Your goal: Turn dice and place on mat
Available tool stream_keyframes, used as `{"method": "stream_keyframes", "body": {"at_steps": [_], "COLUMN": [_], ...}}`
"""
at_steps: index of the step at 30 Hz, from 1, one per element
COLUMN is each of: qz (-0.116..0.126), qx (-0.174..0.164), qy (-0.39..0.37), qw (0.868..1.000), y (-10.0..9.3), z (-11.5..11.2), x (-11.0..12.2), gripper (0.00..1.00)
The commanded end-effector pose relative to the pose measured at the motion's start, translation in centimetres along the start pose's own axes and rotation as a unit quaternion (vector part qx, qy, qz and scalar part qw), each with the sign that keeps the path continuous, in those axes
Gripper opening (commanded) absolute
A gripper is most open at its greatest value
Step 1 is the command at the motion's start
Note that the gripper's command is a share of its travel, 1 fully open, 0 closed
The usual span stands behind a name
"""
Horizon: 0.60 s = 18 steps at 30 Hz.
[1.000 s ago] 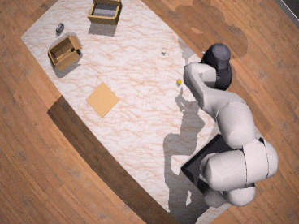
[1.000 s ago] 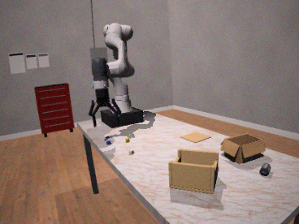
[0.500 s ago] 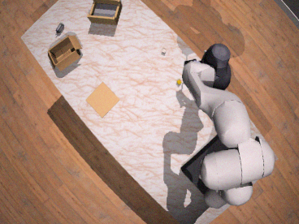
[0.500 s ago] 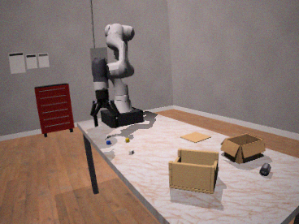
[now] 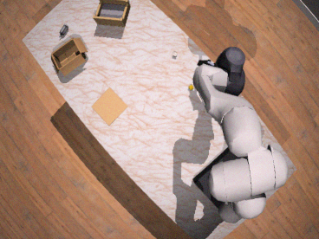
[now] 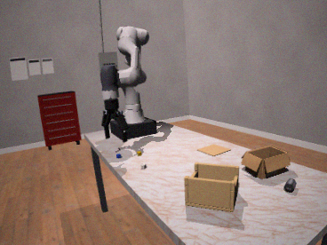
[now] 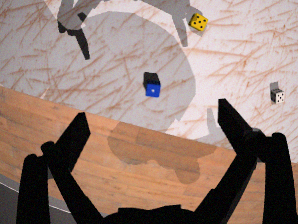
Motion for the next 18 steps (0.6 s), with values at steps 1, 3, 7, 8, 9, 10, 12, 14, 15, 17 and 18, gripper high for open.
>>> {"method": "stream_keyframes", "body": {"at_steps": [1, 3, 7, 8, 9, 10, 12, 14, 15, 17, 18], "qz": [0.004, 0.004, 0.004, 0.004, 0.004, 0.004, 0.004, 0.004, 0.004, 0.004, 0.004], "qx": [-0.006, -0.006, -0.006, -0.006, -0.007, -0.007, -0.007, -0.007, -0.007, -0.007, -0.007], "qy": [0.087, 0.1, 0.114, 0.12, 0.121, 0.121, 0.121, 0.121, 0.121, 0.121, 0.121], "qw": [0.996, 0.995, 0.993, 0.993, 0.993, 0.993, 0.993, 0.993, 0.993, 0.993, 0.993], "y": [0.05, 0.11, 0.17, 0.19, 0.19, 0.19, 0.19, 0.19, 0.19, 0.19, 0.19], "z": [-0.24, -0.26, -0.28, -0.28, -0.28, -0.28, -0.28, -0.28, -0.28, -0.28, -0.28], "x": [0.15, 0.14, 0.12, 0.12, 0.12, 0.12, 0.12, 0.12, 0.12, 0.12, 0.12], "gripper": [1.0, 1.0, 1.0, 1.0, 1.0, 0.29, 0.29, 0.29, 0.29, 0.29, 0.29]}}
Point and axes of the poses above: the point where the finger pads meet when closed, its own y axis out along the fingers, its own x axis across the jaws, z = x × y, the point moved 1 cm from there along -y, back along the fingers, and after that the axes turned 5 degrees about -y, right-handed, at the moved point
